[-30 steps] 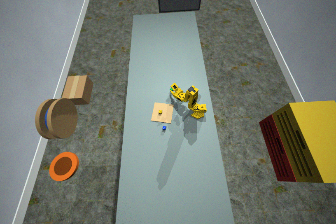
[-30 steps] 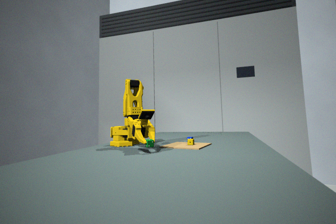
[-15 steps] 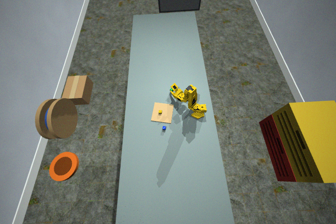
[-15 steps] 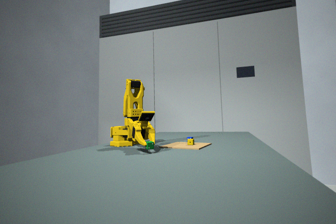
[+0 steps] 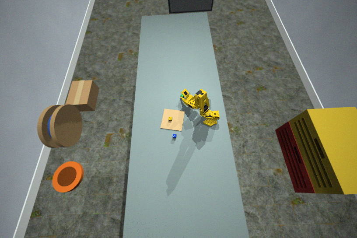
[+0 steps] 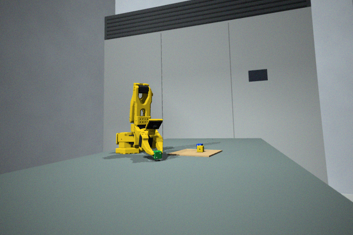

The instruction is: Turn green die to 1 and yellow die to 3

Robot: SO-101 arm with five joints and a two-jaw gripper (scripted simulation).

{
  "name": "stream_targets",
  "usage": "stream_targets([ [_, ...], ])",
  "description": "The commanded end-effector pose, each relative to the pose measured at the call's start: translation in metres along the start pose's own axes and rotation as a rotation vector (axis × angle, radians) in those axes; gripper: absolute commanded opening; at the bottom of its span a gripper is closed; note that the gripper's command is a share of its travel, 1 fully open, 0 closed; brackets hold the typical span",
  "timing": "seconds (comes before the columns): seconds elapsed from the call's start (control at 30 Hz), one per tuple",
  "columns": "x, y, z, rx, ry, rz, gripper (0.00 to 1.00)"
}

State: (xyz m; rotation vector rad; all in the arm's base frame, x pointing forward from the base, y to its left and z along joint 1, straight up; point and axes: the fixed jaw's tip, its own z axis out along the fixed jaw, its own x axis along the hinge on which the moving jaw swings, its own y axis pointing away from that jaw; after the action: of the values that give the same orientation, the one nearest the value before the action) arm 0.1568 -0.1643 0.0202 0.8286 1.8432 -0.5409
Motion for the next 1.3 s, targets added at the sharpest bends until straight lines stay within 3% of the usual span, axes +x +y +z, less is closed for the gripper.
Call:
stream_targets([
  [0.0,-0.0080,0.0026,0.0019,-0.010,-0.045,-0.012,0.00],
  [1.27,-0.0019,0.0026,0.0045,-0.010,-0.045,-0.012,0.00],
])
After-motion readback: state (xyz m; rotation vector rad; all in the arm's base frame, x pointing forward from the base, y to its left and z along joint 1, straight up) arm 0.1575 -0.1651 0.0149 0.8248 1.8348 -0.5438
